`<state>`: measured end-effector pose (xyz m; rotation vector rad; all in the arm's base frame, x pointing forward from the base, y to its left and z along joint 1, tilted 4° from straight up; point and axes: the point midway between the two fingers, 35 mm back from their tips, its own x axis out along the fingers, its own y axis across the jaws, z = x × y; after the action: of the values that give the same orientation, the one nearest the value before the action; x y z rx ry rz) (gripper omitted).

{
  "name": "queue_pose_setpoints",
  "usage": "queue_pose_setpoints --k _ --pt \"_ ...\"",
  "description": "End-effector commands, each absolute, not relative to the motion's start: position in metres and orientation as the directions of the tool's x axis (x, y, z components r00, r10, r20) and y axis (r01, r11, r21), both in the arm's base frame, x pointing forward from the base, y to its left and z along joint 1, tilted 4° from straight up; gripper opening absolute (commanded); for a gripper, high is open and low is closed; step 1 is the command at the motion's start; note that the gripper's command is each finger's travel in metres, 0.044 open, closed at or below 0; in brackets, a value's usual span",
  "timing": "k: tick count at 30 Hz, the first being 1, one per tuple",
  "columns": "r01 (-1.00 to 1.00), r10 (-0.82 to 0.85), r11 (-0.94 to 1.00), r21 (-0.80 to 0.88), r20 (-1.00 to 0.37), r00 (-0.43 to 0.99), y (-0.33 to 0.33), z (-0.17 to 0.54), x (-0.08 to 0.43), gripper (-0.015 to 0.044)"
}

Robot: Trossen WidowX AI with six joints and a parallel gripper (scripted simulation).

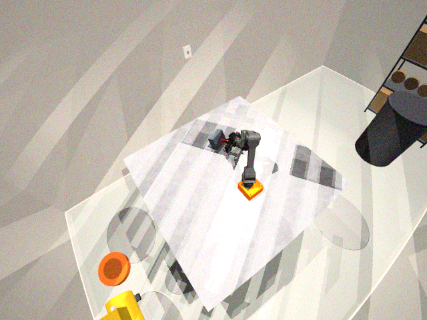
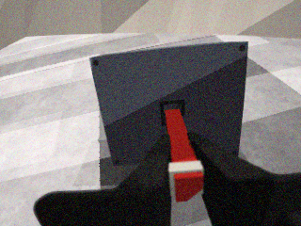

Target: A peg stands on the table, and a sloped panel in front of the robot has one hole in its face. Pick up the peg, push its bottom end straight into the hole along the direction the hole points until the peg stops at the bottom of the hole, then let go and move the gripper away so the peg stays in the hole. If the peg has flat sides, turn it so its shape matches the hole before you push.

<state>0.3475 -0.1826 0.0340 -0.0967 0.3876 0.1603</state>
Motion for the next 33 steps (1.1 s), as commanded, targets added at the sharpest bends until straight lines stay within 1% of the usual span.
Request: queue_pose_setpoints --k 1,33 --pt "-0.175 0.138 0.983 -0.063 -0.384 0.913 -0.1821 0.0343 0.3463 0.0" --pt "-0.175 0.138 0.983 -0.063 -0.383 0.913 -0.184 0.0312 0.3549 0.0"
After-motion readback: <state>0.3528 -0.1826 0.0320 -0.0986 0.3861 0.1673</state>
